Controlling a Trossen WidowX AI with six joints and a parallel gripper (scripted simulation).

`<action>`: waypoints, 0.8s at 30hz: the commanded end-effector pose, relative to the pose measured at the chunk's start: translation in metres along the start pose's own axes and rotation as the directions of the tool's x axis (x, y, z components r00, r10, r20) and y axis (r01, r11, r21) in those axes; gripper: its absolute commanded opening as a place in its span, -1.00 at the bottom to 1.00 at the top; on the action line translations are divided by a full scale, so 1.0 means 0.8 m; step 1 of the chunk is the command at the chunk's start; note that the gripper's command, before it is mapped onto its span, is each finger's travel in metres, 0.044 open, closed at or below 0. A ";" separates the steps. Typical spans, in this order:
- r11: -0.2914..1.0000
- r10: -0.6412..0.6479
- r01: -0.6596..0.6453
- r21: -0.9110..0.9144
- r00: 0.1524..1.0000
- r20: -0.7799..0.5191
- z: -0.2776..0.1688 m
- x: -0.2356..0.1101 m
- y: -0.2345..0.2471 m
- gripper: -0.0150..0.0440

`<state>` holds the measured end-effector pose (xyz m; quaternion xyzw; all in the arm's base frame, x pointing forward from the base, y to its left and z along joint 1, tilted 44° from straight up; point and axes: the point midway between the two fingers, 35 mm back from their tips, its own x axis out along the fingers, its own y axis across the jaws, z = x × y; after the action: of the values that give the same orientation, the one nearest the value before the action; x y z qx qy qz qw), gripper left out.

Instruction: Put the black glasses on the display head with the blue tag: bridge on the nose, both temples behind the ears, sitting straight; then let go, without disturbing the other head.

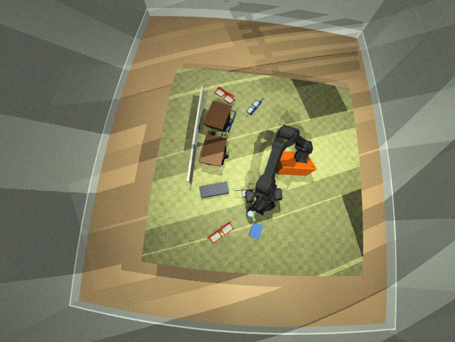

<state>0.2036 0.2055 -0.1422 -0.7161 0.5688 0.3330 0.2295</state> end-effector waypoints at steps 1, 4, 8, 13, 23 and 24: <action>1.000 0.003 -0.003 0.001 1.000 0.003 0.000 0.000 0.001 -0.49; 1.000 0.003 -0.003 0.001 1.000 0.002 -0.001 0.000 0.001 -0.49; 1.000 0.003 -0.003 0.001 1.000 0.002 -0.004 0.000 0.001 -0.49; 1.000 0.003 -0.003 0.001 1.000 0.002 -0.008 0.000 0.001 -0.49; 1.000 0.004 -0.004 0.000 1.000 0.004 -0.012 -0.053 -0.001 -0.49; 1.000 0.004 -0.004 0.000 1.000 0.004 -0.013 -0.062 0.000 -0.49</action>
<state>0.2010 0.2169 -0.1150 -0.7151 0.5724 0.3333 0.2234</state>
